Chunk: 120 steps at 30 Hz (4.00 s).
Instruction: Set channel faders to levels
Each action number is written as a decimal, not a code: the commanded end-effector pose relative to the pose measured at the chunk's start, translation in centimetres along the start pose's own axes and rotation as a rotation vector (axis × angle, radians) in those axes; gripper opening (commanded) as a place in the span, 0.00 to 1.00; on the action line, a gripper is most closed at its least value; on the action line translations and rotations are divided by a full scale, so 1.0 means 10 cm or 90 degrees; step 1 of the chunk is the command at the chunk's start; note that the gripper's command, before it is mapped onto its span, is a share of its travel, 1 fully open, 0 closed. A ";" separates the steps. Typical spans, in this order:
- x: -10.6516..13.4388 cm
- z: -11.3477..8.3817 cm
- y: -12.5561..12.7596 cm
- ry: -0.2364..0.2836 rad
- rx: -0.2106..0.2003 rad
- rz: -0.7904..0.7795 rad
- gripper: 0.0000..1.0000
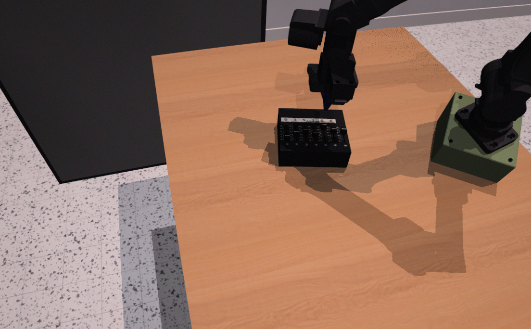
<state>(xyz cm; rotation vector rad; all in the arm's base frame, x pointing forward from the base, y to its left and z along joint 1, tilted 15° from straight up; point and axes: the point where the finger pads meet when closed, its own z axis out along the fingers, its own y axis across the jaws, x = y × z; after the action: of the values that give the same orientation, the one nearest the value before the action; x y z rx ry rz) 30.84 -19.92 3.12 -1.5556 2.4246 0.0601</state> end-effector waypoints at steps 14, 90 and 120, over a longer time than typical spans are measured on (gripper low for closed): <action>0.01 -0.08 -0.12 0.002 0.019 -0.007 0.00; -0.02 0.25 -0.04 -0.002 0.002 -0.002 0.00; -0.02 0.25 -0.04 -0.002 0.002 -0.002 0.00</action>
<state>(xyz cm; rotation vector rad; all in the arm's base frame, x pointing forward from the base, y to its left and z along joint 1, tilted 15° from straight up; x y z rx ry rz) 31.39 -19.69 1.14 -1.5562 2.4202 0.0469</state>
